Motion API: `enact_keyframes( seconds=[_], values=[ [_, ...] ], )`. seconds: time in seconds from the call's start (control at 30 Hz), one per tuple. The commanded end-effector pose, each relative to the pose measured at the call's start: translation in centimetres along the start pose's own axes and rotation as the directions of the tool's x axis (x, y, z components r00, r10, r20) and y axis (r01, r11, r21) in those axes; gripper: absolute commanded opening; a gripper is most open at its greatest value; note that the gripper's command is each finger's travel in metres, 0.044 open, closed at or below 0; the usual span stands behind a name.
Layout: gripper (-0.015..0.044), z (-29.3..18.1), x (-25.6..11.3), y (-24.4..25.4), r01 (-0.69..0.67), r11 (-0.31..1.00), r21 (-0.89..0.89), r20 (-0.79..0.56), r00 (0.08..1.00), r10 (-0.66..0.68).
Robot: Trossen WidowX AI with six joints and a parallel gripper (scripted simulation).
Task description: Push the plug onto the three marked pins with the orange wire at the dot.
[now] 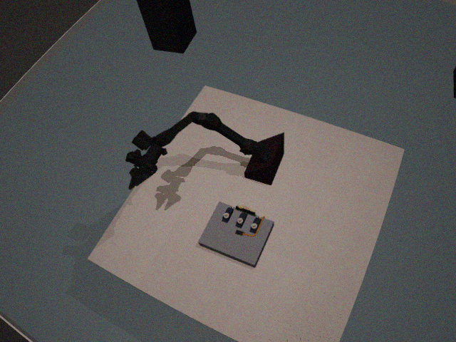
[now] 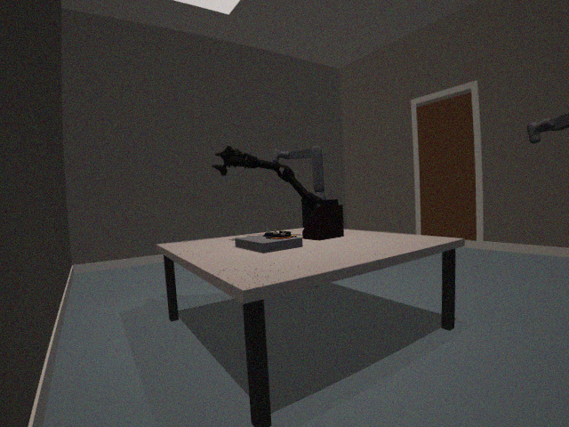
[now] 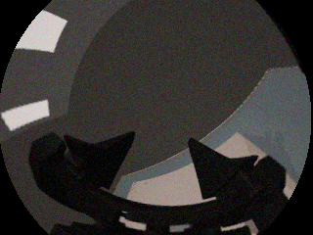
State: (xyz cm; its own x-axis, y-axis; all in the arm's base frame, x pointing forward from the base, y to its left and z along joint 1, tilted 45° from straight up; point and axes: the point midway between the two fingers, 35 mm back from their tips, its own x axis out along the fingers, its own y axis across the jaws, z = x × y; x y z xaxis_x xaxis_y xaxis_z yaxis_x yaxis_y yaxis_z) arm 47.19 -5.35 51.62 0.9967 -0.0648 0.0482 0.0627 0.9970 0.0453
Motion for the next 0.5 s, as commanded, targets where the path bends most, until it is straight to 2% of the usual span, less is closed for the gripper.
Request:
enact_keyframes(
  seconds=[0.0, 0.33, 0.47],
  values=[
    [0.0374, 0.0, 0.0, 0.0, 0.000, 1.000, 0.000, 0.000, 1.000, 0.000],
    [0.0115, -0.7, -1.1, 0.4, -0.005, 1.000, -0.003, 0.001, 1.000, 0.005],
    [0.0115, -1.3, -1.9, 0.7, -0.009, 1.000, -0.006, 0.000, 1.000, 0.009]
  ],
)
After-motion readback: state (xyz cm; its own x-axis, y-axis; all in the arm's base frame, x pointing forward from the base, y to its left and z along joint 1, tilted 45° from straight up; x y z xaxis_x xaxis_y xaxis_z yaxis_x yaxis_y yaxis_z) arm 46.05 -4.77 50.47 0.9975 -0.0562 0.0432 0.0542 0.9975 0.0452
